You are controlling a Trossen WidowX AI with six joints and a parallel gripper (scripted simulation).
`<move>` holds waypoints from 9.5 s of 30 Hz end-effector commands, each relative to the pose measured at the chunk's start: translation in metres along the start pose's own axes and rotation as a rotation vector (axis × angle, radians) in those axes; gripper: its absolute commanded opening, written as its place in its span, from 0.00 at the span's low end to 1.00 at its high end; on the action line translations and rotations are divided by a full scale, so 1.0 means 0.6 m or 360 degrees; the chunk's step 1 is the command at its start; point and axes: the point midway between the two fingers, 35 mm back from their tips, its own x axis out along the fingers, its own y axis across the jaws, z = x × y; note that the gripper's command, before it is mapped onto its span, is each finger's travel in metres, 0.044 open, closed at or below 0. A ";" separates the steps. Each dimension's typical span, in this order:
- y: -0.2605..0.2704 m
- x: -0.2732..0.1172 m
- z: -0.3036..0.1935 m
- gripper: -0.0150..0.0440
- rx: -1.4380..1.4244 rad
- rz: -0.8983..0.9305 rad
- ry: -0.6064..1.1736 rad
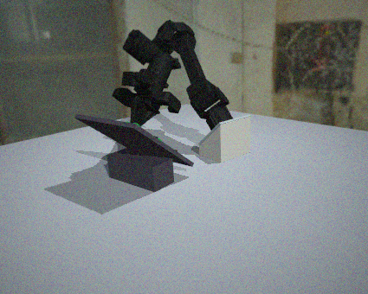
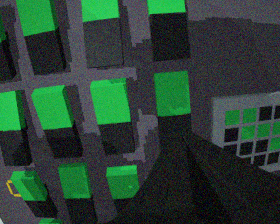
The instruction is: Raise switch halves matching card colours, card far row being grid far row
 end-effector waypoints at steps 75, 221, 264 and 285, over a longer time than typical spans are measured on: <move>0.127 -0.097 -0.032 0.25 -0.0006 0.0019 0.0046; 0.043 -0.005 -0.032 0.25 -0.0007 0.0010 0.0081; 0.043 0.004 -0.033 0.25 -0.0007 0.0009 0.0080; 0.043 0.009 -0.033 0.25 -0.0007 0.0009 0.0080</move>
